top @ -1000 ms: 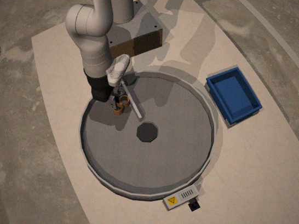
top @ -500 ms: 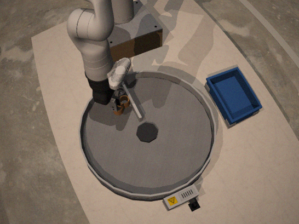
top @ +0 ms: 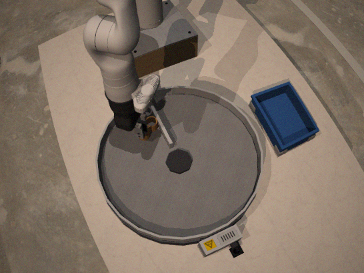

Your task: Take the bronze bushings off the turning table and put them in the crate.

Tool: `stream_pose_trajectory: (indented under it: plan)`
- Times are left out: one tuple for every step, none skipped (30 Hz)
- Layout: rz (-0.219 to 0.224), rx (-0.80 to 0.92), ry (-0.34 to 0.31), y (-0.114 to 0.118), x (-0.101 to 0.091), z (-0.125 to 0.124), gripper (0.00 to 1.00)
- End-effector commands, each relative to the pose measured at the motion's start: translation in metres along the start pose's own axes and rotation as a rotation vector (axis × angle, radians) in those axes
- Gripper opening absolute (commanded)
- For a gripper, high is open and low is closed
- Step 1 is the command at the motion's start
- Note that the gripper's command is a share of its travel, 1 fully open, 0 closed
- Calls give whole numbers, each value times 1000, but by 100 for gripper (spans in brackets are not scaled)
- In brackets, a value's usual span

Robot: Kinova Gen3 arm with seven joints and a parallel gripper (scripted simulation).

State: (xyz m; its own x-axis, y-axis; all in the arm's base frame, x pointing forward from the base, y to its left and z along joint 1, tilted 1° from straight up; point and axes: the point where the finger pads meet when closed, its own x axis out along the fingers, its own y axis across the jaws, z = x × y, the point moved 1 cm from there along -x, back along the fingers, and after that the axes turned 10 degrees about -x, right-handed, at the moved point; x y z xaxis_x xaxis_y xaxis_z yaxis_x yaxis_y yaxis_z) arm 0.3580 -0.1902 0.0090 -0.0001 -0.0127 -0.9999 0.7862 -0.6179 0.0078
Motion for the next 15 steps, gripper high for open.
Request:
stream_pose_trajectory:
  plan:
    - [-7,4,-3,-2,3,2,40]
    - [-7,4,-3,-2,3,2,40]
    - [-7,4,-3,-2,3,2,40]
    - [-7,4,-3,-2,3,2,40]
    - [-7,4,-3,-2,3,2,40]
    - [-7,4,-3,-2,3,2,40]
    - [-7,4,-3,-2,3,2,40]
    - [-7,4,-3,-2,3,2,40]
    - [-7,4,-3,-2,3,2,40]
    - [-7,4,-3,-2,3,2,40]
    - [-7,4,-3,-2,5,2,40]
    - [-7,4,-3,-2,6,2,40]
    - [-7,4,-3,-2,7,2,40]
    - [-7,4,-3,-2,9,2,40]
    - [-7,4,-3,-2,10,2,40]
